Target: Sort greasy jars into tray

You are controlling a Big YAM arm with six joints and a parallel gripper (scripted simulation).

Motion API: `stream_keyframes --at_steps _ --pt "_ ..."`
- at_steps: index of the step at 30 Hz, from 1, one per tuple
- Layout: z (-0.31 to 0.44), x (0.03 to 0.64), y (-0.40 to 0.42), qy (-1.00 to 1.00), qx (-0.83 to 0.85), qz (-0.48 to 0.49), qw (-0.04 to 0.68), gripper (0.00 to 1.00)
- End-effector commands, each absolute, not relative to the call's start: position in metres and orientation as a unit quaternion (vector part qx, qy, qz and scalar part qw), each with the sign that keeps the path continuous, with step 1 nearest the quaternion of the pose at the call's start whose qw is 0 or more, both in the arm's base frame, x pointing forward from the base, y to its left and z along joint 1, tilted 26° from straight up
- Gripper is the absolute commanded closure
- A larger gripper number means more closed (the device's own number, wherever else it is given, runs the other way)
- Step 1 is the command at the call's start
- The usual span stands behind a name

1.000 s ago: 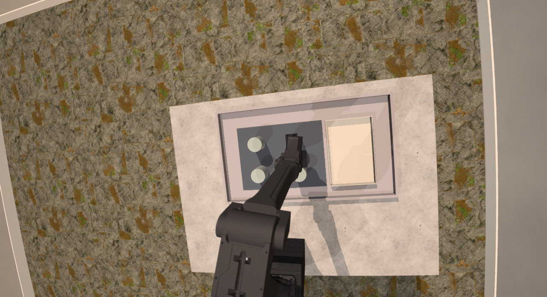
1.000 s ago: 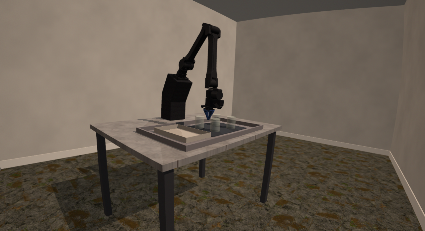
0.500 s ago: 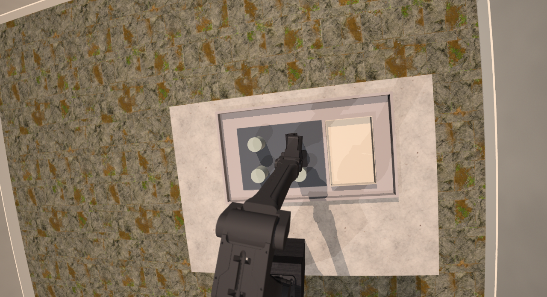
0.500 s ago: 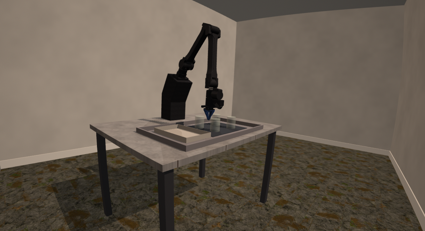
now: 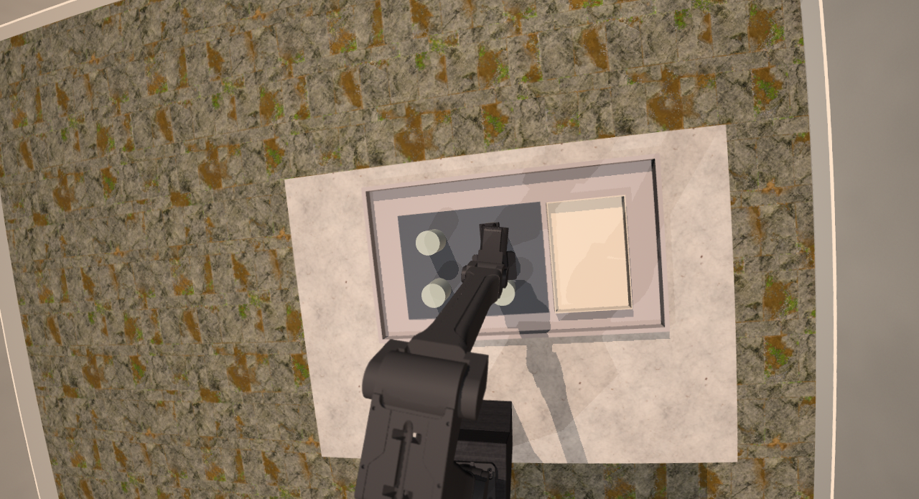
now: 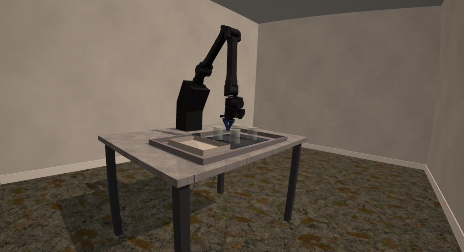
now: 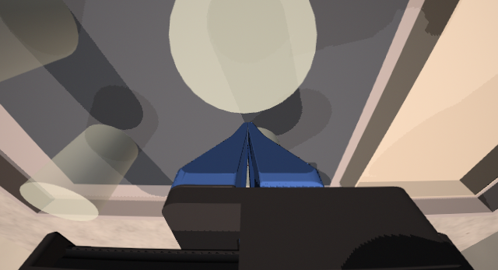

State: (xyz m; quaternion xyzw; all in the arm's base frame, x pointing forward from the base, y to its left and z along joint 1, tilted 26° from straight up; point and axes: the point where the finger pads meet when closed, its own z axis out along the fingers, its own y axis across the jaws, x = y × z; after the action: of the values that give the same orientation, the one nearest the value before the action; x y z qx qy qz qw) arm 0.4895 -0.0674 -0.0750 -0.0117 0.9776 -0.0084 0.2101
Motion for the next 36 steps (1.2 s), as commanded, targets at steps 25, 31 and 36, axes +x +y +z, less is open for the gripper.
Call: stream_keyframes --at_steps 25,31,36 --pt "-0.0629 0.5026 -0.0645 0.975 -0.016 -0.010 0.223 1.00" --pt "-0.0626 0.5033 -0.0644 0.975 -0.016 -0.010 0.223 1.00" --pt "-0.0623 0.5039 -0.0644 0.975 -0.016 -0.010 0.223 1.00"
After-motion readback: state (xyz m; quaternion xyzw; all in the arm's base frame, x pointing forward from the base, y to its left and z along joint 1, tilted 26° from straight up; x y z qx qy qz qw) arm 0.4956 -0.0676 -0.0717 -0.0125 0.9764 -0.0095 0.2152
